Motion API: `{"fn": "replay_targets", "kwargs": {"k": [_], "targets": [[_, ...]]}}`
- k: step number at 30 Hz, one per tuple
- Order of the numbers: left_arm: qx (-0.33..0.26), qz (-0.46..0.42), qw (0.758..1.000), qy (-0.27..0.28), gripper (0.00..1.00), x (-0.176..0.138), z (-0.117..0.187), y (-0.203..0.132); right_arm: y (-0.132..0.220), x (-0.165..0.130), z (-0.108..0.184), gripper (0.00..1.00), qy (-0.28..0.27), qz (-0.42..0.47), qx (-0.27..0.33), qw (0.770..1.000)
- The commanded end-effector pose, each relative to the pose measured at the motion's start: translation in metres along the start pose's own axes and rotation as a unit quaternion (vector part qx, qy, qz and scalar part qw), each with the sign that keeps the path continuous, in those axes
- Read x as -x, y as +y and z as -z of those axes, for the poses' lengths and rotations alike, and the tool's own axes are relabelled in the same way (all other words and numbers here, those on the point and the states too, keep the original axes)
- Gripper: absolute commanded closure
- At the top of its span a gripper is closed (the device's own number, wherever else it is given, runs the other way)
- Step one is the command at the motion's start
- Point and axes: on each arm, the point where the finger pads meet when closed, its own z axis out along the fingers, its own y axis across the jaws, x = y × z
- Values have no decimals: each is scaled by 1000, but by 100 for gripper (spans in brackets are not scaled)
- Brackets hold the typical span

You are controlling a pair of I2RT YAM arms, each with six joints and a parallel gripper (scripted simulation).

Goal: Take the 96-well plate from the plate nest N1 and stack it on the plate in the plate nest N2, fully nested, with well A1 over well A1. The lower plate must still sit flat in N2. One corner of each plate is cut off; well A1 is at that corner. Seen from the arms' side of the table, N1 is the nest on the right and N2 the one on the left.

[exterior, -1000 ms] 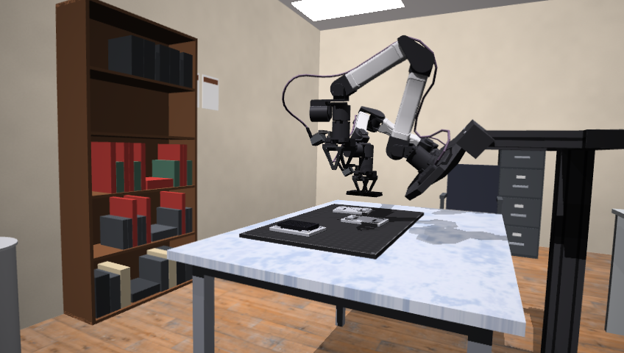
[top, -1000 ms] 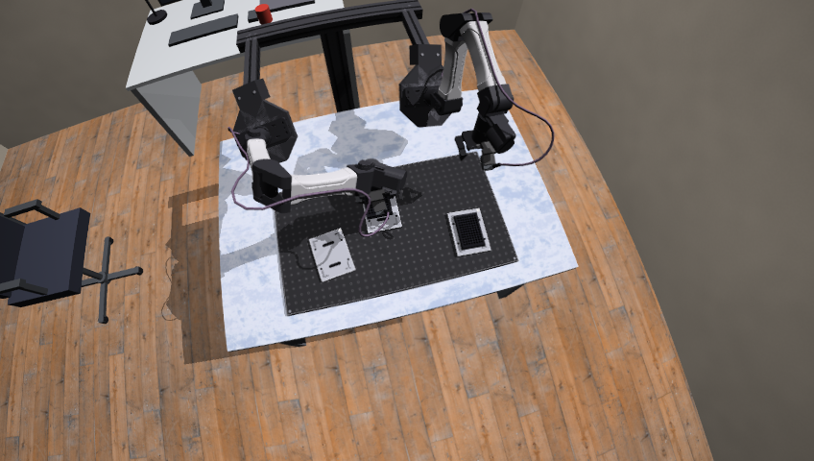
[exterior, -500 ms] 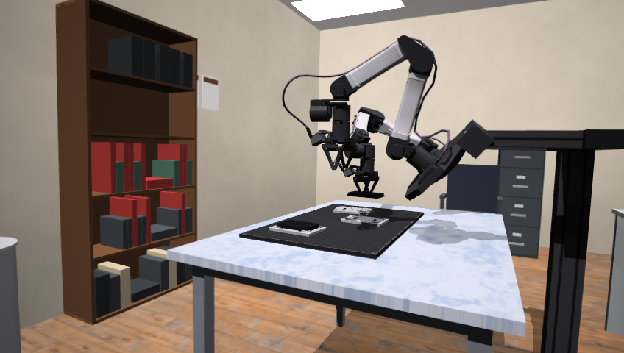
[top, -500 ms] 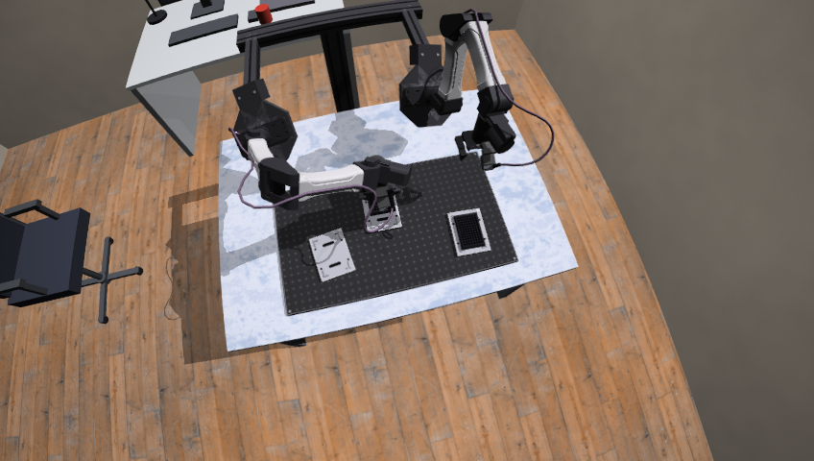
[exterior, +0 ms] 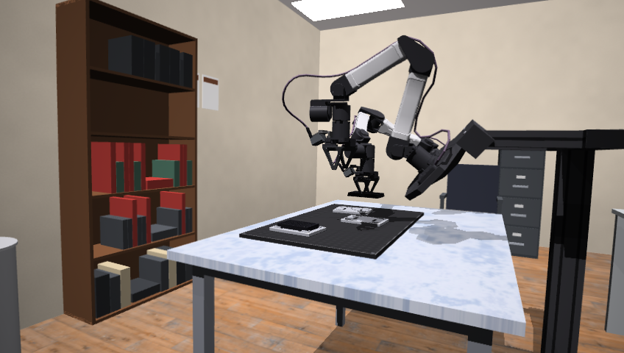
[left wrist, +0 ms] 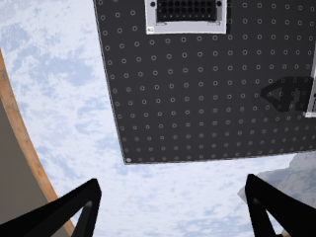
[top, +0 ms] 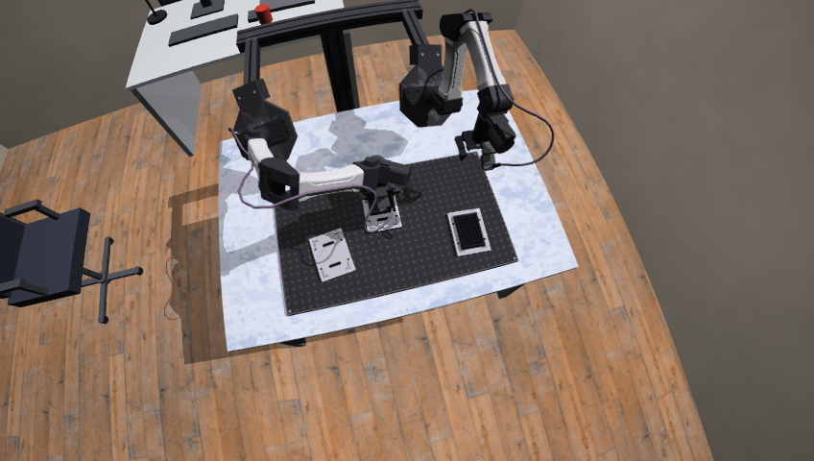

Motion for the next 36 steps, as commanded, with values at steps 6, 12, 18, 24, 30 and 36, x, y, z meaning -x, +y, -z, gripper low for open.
{"fn": "replay_targets", "kwargs": {"k": [6, 12, 18, 24, 30, 36], "targets": [[4, 3, 1000, -2, 0, 2, 2, 2, -11, 7, -5, 100, -1, -3, -15, 1000], [4, 3, 1000, -2, 0, 2, 2, 2, 0, 2, 2, 100, -2, 0, 1, 1000], [4, 3, 1000, -2, 0, 2, 2, 2, 0, 2, 2, 100, -2, 0, 1, 1000], [4, 3, 1000, -2, 0, 2, 2, 2, -8, -3, -21, 100, 4, 4, -16, 1000], [4, 3, 1000, -2, 0, 2, 2, 2, -7, -5, -28, 100, 7, 4, -14, 1000], [4, 3, 1000, -2, 0, 2, 2, 2, -5, -5, -38, 100, 7, 2, -12, 1000]]}}
